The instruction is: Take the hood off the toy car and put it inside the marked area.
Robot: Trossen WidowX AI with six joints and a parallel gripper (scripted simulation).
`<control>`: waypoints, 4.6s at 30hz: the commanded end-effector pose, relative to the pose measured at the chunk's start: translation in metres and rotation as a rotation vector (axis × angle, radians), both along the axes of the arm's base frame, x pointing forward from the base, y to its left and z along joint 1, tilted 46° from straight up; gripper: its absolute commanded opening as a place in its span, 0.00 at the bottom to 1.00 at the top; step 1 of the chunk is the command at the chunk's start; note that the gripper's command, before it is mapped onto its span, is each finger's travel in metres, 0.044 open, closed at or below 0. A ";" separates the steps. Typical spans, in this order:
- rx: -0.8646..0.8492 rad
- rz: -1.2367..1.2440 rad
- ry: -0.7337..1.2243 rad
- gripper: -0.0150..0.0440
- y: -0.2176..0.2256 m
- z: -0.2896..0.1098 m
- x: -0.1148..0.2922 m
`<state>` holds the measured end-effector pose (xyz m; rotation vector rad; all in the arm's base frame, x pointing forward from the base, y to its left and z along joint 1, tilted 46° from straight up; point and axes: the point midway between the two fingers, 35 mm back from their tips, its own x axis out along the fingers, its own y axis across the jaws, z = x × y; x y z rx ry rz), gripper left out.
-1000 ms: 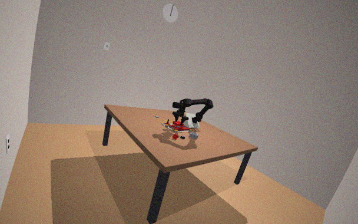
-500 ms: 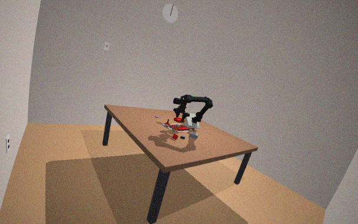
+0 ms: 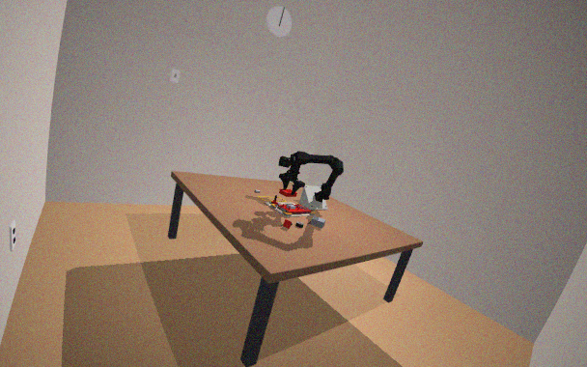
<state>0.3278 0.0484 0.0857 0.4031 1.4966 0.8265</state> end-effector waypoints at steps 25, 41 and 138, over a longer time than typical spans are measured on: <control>-0.003 0.003 -0.007 0.25 -0.117 -0.108 0.004; 0.003 0.005 -0.007 0.25 -0.127 -0.126 -0.001; 0.006 0.005 -0.007 0.25 -0.076 -0.177 -0.011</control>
